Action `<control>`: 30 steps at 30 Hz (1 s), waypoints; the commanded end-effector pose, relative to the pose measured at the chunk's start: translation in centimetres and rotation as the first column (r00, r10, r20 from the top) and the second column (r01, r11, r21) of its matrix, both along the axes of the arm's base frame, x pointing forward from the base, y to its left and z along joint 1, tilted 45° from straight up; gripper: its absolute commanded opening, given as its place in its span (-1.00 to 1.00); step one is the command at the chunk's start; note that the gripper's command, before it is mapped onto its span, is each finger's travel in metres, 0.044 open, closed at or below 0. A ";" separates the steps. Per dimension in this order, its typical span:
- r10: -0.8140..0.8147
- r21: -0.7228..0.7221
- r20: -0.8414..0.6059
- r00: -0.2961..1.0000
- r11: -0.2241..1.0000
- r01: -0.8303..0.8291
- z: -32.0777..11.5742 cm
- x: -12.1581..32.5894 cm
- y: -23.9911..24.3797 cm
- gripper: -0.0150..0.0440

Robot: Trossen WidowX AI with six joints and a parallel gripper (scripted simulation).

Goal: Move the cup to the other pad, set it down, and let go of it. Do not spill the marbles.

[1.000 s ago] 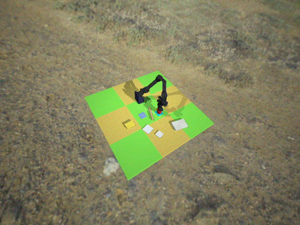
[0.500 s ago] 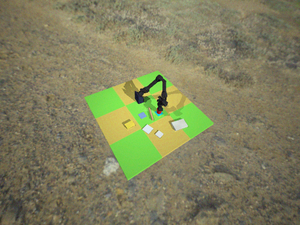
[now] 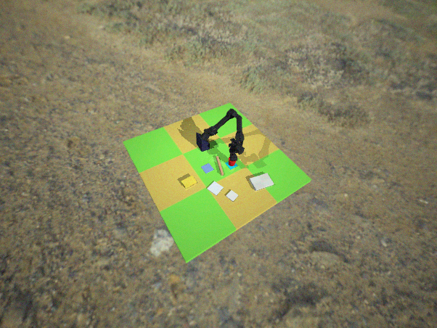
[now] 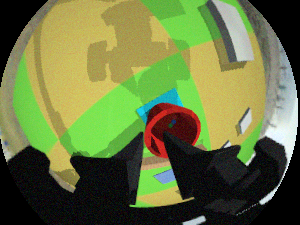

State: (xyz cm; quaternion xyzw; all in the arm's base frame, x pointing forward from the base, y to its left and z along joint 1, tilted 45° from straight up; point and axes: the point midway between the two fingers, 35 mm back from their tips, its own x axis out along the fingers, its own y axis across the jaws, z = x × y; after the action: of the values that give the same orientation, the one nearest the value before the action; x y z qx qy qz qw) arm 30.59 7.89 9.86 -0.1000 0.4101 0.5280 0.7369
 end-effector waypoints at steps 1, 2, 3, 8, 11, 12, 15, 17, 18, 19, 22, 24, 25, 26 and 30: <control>0.000 0.001 0.008 1.000 1.000 0.000 0.6 0.1 -0.6 -0.06; 0.000 0.001 0.008 1.000 1.000 0.000 0.7 0.1 -0.7 -0.06; 0.000 0.001 0.008 1.000 1.000 0.000 0.8 0.0 -0.8 -0.06; -0.001 0.001 0.007 1.000 1.000 0.001 1.3 -0.1 -1.3 -0.06; -0.001 0.001 0.006 1.000 1.000 0.001 1.6 -0.2 -1.6 -0.06; -0.001 0.001 0.006 1.000 1.000 0.001 1.6 -0.2 -1.7 -0.06; -0.002 0.002 0.006 1.000 1.000 0.002 1.9 -0.3 -2.1 -0.06; -0.002 0.002 0.005 1.000 1.000 0.002 2.0 -0.4 -2.2 -0.06; -0.002 0.002 0.005 1.000 1.000 0.002 2.0 -0.5 -2.3 -0.06; -0.002 0.002 0.005 1.000 1.000 0.002 2.0 -0.5 -2.4 -0.06; -0.002 -0.001 -0.003 1.000 1.000 0.002 1.7 -0.6 -2.2 0.03; -0.002 -0.001 -0.003 1.000 1.000 0.002 1.7 -0.6 -2.2 0.21; -0.002 -0.001 -0.003 1.000 1.000 0.002 1.7 -0.6 -2.2 0.30; -0.002 -0.001 -0.003 1.000 1.000 0.002 1.7 -0.6 -2.2 0.39; -0.002 -0.002 -0.003 1.000 1.000 0.002 1.8 -0.6 -2.3 0.74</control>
State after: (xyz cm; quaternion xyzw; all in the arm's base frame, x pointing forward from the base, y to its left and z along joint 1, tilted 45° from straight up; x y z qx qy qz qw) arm 30.01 5.65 11.62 -0.0999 0.4111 0.5274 0.7368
